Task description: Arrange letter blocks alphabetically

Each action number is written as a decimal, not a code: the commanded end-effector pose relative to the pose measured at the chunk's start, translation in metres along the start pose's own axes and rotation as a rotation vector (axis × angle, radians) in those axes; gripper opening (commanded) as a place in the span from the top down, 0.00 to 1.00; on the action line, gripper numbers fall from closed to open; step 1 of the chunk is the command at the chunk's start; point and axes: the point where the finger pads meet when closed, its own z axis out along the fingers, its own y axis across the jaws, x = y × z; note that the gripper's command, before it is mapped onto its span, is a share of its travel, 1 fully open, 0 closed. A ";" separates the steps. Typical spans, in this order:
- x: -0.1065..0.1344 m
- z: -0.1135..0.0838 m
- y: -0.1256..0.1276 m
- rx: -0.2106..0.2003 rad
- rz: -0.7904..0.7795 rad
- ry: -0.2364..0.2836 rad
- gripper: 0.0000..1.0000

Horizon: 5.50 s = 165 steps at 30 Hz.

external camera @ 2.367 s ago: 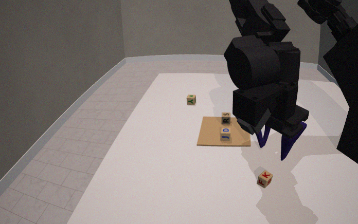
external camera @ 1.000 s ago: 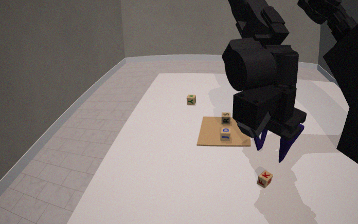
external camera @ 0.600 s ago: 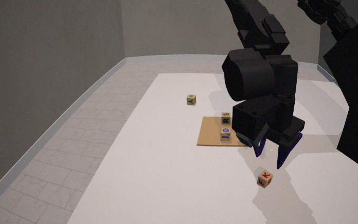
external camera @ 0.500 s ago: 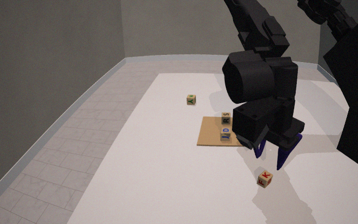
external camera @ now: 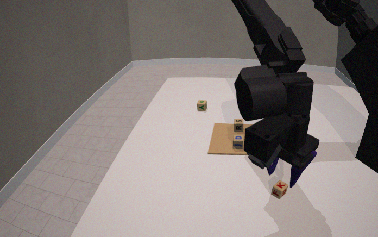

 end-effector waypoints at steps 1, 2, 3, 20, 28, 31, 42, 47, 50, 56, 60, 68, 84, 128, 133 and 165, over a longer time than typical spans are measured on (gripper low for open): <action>-0.001 0.006 0.001 -0.004 -0.013 0.001 0.41; 0.001 0.007 0.002 -0.005 -0.016 0.003 0.41; 0.001 0.008 0.002 -0.005 -0.015 0.003 0.41; 0.001 0.010 0.003 -0.005 -0.022 0.003 0.41; 0.001 0.010 0.003 -0.005 -0.022 0.003 0.41; 0.001 0.010 0.003 -0.005 -0.022 0.003 0.41; 0.000 0.012 0.001 -0.004 -0.014 0.002 0.41; -0.001 0.018 0.001 -0.004 -0.013 0.001 0.41; 0.000 0.023 0.001 -0.005 -0.014 0.002 0.41; 0.000 0.031 0.001 -0.004 -0.013 0.001 0.41; 0.000 0.038 0.001 -0.004 -0.013 0.001 0.41; -0.001 0.042 0.002 -0.003 -0.018 -0.002 0.41; 0.002 0.040 0.006 -0.008 -0.034 0.005 0.60; 0.002 0.040 0.006 -0.008 -0.034 0.005 0.80; 0.002 0.040 0.006 -0.008 -0.034 0.005 0.80; -0.005 -0.065 0.001 0.001 -0.005 -0.011 0.80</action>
